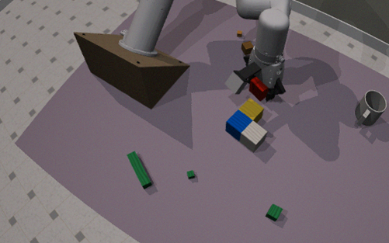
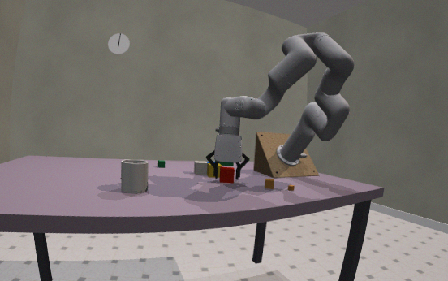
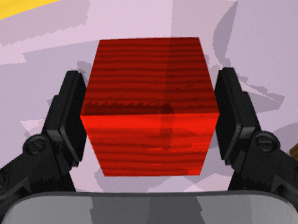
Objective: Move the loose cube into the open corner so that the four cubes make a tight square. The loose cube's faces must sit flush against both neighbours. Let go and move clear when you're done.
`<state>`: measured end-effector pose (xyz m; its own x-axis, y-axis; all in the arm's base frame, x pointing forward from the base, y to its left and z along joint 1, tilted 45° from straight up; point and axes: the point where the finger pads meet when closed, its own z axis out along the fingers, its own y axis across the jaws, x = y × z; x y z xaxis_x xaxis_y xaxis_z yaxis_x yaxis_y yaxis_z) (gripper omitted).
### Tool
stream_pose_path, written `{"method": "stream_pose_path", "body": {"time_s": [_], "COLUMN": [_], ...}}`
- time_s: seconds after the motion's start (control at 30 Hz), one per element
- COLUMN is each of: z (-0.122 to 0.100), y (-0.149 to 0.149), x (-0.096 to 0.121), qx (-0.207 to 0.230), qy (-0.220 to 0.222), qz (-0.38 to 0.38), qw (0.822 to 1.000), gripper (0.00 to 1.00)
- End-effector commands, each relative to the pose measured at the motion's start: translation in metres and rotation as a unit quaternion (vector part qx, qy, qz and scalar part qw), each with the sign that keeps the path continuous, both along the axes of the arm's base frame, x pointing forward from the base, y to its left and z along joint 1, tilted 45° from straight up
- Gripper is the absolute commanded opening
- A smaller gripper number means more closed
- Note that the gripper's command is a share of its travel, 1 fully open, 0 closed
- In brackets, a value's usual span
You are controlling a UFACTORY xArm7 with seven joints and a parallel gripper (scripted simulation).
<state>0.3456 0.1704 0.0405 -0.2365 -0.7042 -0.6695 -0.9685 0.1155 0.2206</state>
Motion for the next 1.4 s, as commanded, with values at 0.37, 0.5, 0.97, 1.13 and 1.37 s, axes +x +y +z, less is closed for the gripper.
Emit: {"method": "stream_pose_path", "body": {"time_s": [0.37, 0.5, 0.97, 1.13, 1.37], "z": [0.0006, 0.0006, 0.0006, 0.0006, 0.0006], "y": [-0.0011, -0.0011, -0.0011, -0.0011, -0.0011], "x": [0.0014, 0.0014, 0.0014, 0.0014, 0.0014], "qx": [0.000, 0.000, 0.000, 0.000, 0.000], "qy": [-0.001, -0.001, -0.001, -0.001, -0.001], "qz": [-0.001, -0.001, -0.001, -0.001, -0.001], "qw": [1.000, 1.000, 1.000, 1.000, 1.000], "gripper": [0.00, 0.00, 0.00, 0.00, 0.00]}}
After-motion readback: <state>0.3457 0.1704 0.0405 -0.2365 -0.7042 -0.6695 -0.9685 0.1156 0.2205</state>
